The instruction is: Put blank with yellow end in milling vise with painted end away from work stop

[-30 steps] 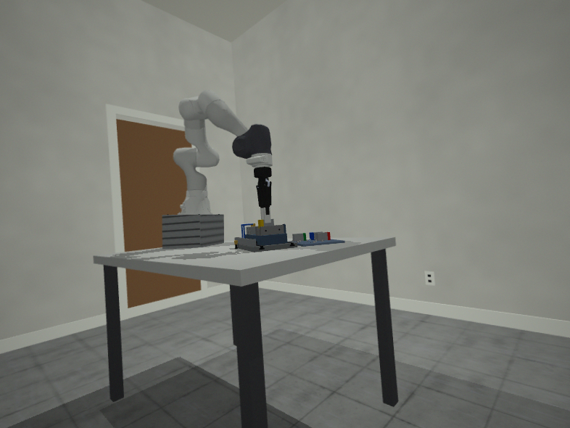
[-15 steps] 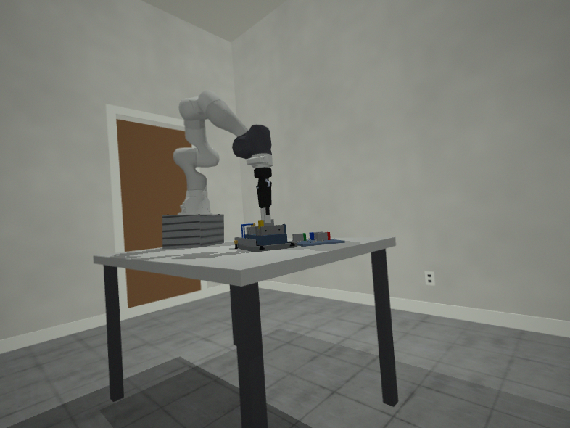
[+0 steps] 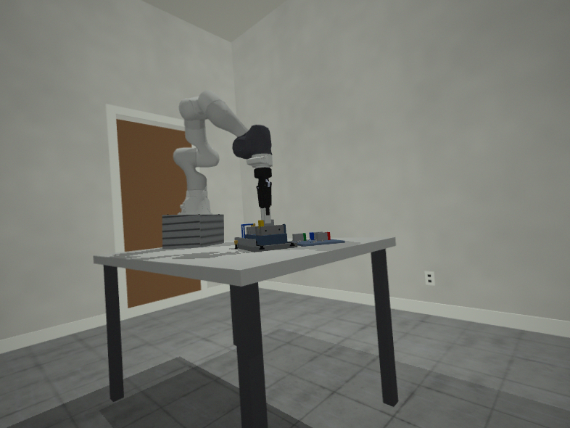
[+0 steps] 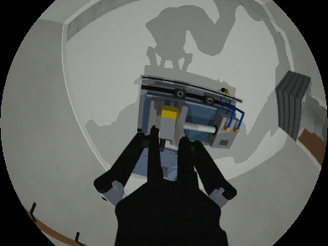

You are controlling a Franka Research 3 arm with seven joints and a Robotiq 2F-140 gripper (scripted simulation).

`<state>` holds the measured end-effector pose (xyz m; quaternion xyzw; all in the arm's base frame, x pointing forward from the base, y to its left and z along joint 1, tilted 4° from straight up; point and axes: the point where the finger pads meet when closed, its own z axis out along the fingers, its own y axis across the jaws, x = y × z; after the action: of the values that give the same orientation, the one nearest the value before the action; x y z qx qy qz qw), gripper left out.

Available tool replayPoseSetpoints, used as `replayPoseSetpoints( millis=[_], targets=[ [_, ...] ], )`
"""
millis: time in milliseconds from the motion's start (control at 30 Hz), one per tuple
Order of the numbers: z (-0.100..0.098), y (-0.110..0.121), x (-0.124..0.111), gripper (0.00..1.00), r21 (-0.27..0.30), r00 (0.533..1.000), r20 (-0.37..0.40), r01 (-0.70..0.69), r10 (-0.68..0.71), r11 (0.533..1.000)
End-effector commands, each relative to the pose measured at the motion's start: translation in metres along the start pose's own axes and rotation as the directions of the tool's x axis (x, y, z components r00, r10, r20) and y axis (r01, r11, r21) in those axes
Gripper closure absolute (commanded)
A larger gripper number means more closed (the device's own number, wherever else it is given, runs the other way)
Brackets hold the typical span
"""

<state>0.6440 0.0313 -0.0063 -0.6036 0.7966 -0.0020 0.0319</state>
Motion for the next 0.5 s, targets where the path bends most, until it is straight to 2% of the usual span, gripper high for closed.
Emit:
replayPoseSetpoints(
  millis=[0, 467],
  targets=[
    [0.0004, -0.0005, -0.0014, 1.00, 0.003, 1.000, 0.001, 0.000, 0.000, 1.000],
    [0.0010, -0.0005, -0.0017, 1.00, 0.003, 1.000, 0.001, 0.000, 0.000, 1.000]
  ],
)
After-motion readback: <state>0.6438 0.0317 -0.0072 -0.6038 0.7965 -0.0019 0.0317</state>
